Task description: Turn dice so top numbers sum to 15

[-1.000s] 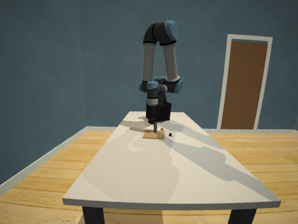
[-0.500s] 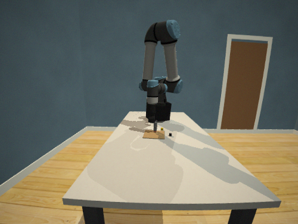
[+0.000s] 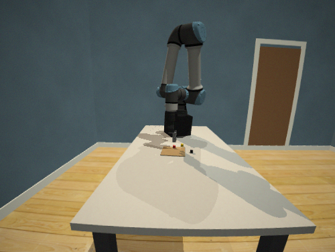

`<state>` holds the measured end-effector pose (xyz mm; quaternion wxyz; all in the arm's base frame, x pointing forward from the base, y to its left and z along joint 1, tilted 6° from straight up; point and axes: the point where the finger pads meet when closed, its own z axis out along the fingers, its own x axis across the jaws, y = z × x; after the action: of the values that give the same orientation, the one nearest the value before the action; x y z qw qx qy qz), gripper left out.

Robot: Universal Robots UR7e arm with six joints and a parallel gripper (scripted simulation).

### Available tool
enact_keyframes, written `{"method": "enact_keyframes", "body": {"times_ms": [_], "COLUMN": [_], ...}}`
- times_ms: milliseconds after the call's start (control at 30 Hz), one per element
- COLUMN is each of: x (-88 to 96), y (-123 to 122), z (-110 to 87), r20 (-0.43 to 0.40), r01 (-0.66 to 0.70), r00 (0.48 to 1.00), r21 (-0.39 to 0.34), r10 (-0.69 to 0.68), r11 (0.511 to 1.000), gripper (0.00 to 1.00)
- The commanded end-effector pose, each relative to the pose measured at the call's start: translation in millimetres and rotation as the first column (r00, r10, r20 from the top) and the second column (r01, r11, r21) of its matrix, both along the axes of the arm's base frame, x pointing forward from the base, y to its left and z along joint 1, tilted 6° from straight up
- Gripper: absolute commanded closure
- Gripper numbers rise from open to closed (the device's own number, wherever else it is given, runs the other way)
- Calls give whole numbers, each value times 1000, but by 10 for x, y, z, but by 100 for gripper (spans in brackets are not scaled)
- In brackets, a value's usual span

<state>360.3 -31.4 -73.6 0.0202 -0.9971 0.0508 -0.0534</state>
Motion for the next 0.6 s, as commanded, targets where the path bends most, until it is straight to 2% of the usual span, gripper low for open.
{"method": "enact_keyframes", "body": {"times_ms": [0,567], "x": [-53,-78], "y": [6,-5], "z": [201,454], "r20": [-10,-10], "r01": [0,0], "r00": [1000,1000], "r21": [7,7], "r10": [0,0], "r11": [1000,1000], "gripper": [36,36]}}
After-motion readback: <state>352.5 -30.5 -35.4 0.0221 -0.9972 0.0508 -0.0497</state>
